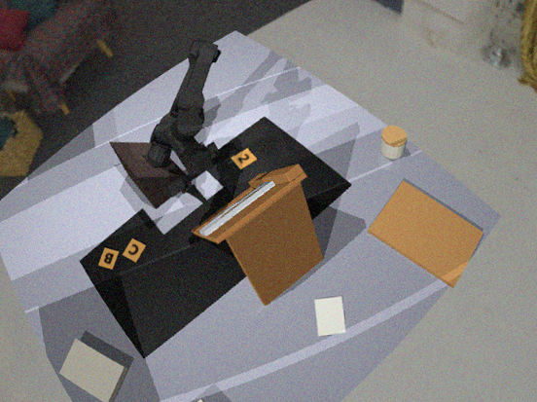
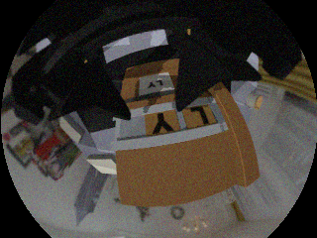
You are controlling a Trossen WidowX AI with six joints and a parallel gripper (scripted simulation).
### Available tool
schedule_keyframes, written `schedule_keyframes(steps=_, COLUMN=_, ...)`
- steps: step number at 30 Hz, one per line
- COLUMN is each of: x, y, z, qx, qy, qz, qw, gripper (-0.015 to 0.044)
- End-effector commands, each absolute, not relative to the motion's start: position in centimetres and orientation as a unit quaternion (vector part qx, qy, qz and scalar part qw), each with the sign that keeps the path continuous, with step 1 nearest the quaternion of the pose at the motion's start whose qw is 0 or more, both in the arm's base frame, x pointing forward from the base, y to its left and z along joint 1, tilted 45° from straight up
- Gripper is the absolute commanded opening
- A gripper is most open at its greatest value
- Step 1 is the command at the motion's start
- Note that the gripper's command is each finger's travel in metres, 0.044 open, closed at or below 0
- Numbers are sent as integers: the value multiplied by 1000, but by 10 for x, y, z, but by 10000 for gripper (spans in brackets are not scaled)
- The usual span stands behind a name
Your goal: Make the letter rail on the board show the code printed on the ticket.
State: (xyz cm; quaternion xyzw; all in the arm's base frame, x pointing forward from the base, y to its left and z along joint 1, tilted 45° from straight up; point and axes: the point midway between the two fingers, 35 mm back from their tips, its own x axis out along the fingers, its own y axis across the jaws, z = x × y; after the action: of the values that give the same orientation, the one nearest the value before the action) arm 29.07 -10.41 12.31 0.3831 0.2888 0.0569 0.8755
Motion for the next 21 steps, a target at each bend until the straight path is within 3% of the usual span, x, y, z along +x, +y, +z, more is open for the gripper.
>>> schedule_keyframes(steps=1, x=289, y=-104, z=126, qx=380, qy=287, qz=60, qw=878, gripper=295)
schedule_keyframes(steps=21, x=286, y=-104, z=131, qx=380, qy=287, qz=60, qw=878, gripper=295)
